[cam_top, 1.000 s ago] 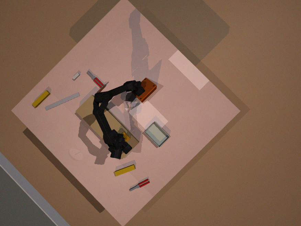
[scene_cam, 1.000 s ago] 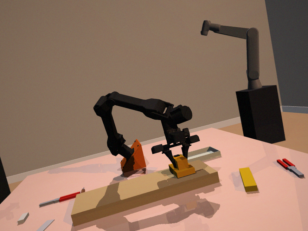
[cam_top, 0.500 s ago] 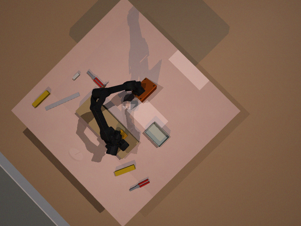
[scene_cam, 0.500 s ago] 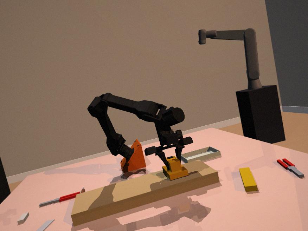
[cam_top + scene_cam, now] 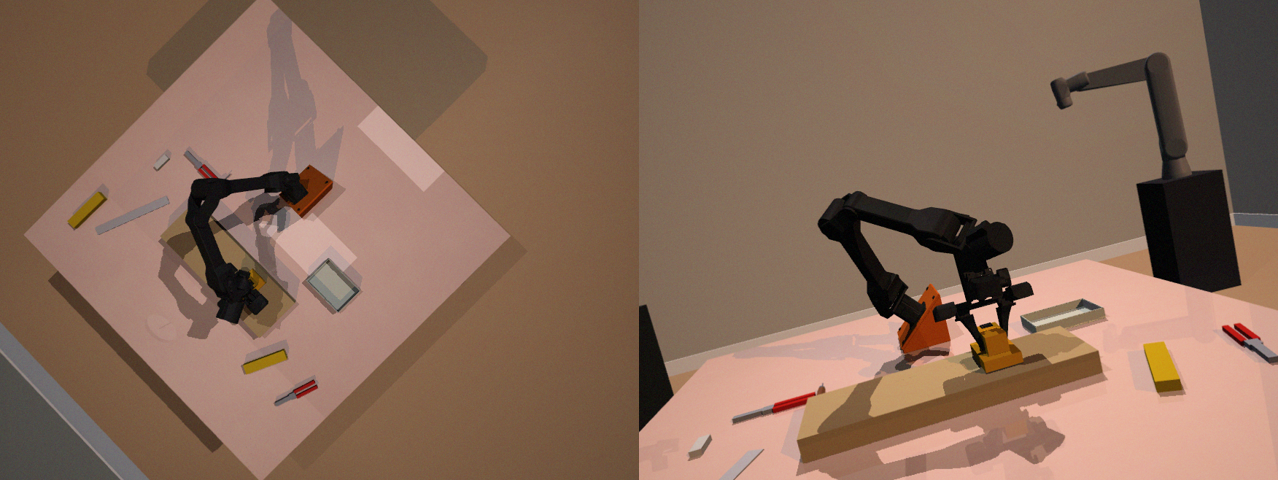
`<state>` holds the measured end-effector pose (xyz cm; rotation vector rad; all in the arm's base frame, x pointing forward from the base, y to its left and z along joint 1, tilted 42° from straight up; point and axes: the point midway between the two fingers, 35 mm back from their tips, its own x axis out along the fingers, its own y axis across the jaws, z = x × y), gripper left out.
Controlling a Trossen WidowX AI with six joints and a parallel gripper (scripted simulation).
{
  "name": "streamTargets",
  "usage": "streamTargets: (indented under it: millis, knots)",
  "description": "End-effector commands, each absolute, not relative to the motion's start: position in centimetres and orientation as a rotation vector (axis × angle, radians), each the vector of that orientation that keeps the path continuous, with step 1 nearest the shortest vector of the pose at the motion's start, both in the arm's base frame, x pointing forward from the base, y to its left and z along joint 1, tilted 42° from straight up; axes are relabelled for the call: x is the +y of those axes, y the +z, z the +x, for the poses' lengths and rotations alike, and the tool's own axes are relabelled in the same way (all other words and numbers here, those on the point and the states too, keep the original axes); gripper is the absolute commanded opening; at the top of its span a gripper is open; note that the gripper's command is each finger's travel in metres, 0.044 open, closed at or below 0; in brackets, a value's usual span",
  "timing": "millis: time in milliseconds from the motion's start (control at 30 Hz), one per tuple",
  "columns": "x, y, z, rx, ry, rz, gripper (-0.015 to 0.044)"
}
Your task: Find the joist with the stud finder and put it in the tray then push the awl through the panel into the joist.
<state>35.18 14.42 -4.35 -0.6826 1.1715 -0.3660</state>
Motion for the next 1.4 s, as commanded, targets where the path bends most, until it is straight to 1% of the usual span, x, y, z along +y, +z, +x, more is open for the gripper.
streamTargets:
  millis: [0, 1367]
  knots:
    - [13.6, -3.7, 35.2, 1.170, -0.370, -0.686, 0.0000]
    - [7.9, 1.3, 35.9, 1.170, -0.373, -0.691, 0.0000]
